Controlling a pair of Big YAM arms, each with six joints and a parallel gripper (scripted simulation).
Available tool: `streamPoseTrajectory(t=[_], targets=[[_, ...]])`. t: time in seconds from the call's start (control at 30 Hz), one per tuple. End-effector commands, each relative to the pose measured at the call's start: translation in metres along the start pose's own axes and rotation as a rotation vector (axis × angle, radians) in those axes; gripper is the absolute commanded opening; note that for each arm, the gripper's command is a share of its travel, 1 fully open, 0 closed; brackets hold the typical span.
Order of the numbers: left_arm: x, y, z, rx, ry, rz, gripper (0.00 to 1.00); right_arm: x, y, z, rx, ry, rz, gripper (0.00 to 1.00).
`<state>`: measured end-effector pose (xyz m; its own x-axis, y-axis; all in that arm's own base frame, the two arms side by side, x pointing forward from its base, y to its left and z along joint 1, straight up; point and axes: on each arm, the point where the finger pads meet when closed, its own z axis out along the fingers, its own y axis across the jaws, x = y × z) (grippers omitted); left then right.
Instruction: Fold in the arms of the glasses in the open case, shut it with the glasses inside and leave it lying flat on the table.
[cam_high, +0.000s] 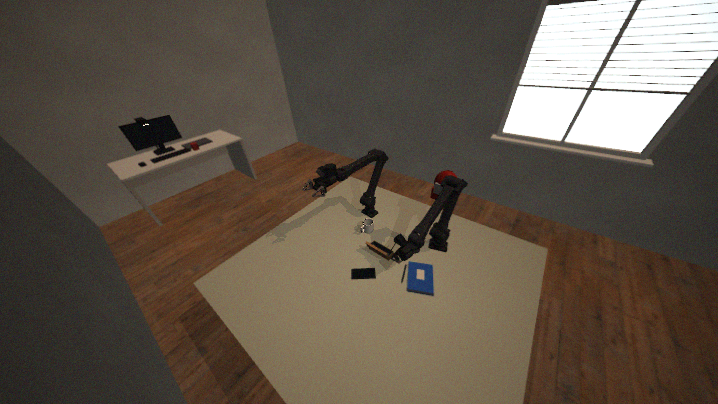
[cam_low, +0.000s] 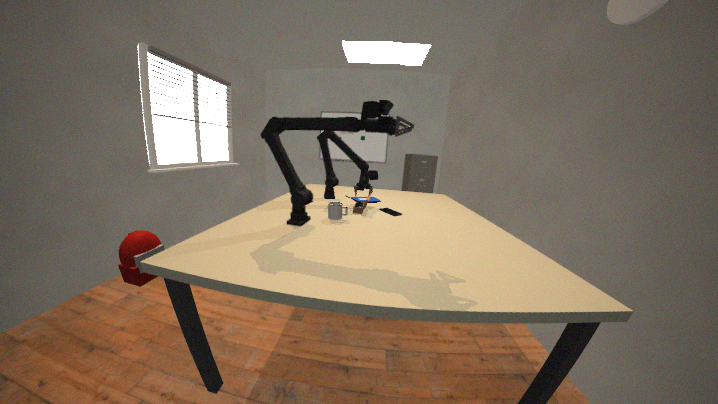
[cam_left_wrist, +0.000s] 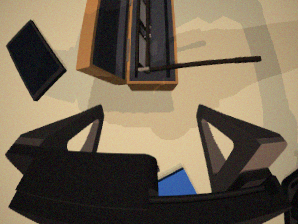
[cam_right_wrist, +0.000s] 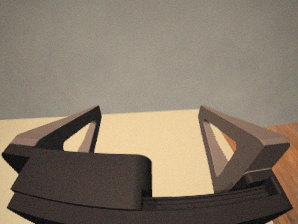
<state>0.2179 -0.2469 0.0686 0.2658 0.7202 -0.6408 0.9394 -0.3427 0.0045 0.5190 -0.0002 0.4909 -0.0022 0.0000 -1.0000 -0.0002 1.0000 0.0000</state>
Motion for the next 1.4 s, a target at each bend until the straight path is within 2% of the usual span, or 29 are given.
streamPoseTrajectory(t=[0.0, 0.33, 0.37, 0.43, 0.9, 0.93, 1.0, 1.37], targets=[[0.001, -0.004, 0.010, 0.016, 0.004, -0.012, 0.96, -0.041, -0.003, 0.005, 0.004, -0.072, -0.007, 1.00], [0.002, -0.004, 0.020, 0.014, 0.005, -0.009, 0.96, -0.041, -0.003, 0.005, 0.004, -0.072, -0.007, 1.00], [-0.006, 0.006, 0.016, -0.006, -0.002, 0.007, 0.96, -0.041, -0.003, 0.005, 0.004, -0.072, -0.007, 1.00], [0.002, -0.005, 0.024, 0.015, 0.005, -0.009, 0.96, -0.041, -0.003, 0.005, 0.004, -0.072, -0.007, 1.00], [0.001, -0.004, 0.038, 0.012, 0.004, -0.005, 0.96, -0.041, -0.003, 0.005, 0.004, -0.072, -0.007, 1.00], [-0.006, 0.007, 0.035, -0.006, -0.004, 0.011, 0.96, -0.041, -0.003, 0.005, 0.004, -0.072, -0.007, 1.00], [0.002, -0.005, 0.042, 0.013, 0.004, -0.005, 0.96, -0.041, -0.003, 0.005, 0.004, -0.072, -0.007, 1.00], [0.000, -0.003, 0.055, 0.010, -0.001, -0.001, 0.96, -0.041, -0.003, 0.005, 0.004, -0.072, -0.007, 1.00]])
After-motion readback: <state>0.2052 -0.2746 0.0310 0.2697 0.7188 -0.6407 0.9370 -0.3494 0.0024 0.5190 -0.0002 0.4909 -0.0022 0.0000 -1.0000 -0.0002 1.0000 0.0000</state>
